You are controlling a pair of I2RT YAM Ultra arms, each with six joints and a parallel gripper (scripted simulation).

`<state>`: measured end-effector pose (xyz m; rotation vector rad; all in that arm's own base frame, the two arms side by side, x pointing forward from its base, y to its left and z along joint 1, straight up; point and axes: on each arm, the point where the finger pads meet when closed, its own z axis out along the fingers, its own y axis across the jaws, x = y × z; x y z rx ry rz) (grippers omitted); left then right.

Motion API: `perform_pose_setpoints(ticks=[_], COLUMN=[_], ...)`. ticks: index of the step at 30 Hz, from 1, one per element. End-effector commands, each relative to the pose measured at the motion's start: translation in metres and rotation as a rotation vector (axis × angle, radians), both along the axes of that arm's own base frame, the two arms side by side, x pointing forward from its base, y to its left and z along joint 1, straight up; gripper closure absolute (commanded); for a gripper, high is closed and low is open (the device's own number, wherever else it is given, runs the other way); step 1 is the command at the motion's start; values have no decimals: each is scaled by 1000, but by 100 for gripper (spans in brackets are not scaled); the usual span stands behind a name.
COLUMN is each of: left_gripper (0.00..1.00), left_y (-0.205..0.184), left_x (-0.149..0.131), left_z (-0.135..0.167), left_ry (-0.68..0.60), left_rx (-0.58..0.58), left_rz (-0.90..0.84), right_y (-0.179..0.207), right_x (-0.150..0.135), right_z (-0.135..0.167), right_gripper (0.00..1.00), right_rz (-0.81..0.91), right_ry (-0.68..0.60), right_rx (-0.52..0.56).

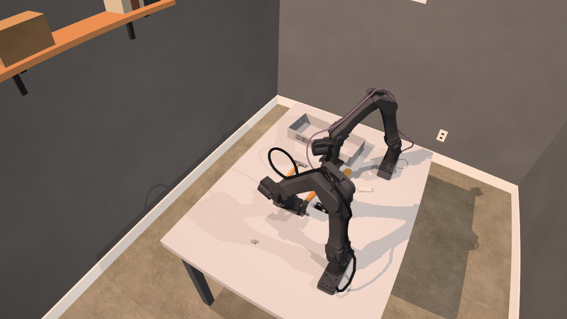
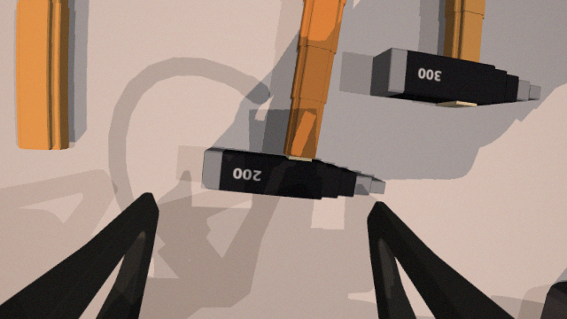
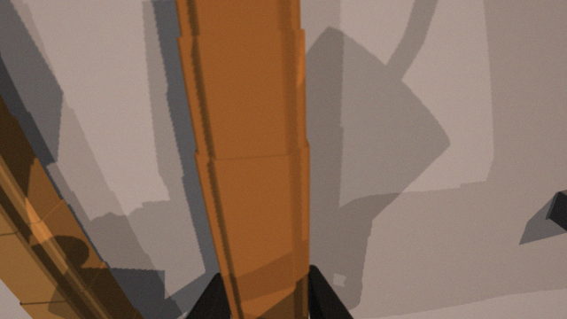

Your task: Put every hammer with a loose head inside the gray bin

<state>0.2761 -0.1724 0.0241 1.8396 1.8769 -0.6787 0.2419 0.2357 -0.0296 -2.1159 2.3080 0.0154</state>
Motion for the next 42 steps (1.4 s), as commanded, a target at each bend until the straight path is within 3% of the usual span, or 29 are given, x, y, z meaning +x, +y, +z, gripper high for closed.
perform_pose_setpoints(ticks=[1, 10, 26, 29, 42], left_gripper=[0, 0, 0, 0, 0], left_y=[-4, 4, 1, 1, 1], left_x=[-2, -12, -8, -8, -8], left_z=[11, 0, 4, 4, 4], left_ry=[-145, -110, -130, -130, -130], left_rx=[-122, -123, -125, -125, -125], left_rz=[-149, -147, -154, -154, -154], right_y=[-3, -3, -3, -6, 10], right_x=[1, 1, 1, -4, 2], right_z=[3, 3, 3, 4, 26], right_gripper=[77, 77, 77, 48, 47], right_rz=[-1, -1, -1, -8, -6], right_ry=[-9, -9, -9, 1, -44], right_rx=[-5, -5, -5, -14, 29])
